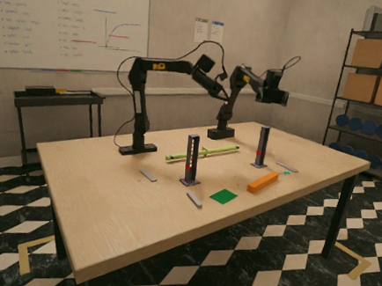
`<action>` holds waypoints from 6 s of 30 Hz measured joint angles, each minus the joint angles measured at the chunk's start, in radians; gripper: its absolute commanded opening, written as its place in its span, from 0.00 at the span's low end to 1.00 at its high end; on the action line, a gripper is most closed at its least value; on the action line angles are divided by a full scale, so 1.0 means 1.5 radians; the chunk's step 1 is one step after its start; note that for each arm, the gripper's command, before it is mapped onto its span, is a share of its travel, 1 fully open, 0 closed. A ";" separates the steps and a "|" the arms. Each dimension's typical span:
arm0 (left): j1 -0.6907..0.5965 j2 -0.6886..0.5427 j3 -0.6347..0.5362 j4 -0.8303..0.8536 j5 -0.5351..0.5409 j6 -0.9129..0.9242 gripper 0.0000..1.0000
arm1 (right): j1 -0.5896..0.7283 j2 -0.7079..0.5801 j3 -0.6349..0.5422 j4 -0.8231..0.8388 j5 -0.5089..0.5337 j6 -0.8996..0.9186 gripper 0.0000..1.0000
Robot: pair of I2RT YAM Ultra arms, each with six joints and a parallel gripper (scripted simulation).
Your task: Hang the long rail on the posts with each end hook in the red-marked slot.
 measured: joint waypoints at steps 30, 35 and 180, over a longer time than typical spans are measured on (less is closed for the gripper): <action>-0.178 -0.375 -0.814 0.397 -0.623 -0.024 1.00 | -0.220 -0.408 -0.823 0.626 0.230 0.071 1.00; -0.210 -0.376 -0.866 0.441 -0.699 -0.027 1.00 | -0.249 -0.402 -0.868 0.696 0.234 0.072 1.00; -0.354 -0.266 -0.772 -0.192 -0.587 0.573 0.48 | 0.115 -0.097 -0.674 0.101 0.268 -0.371 0.11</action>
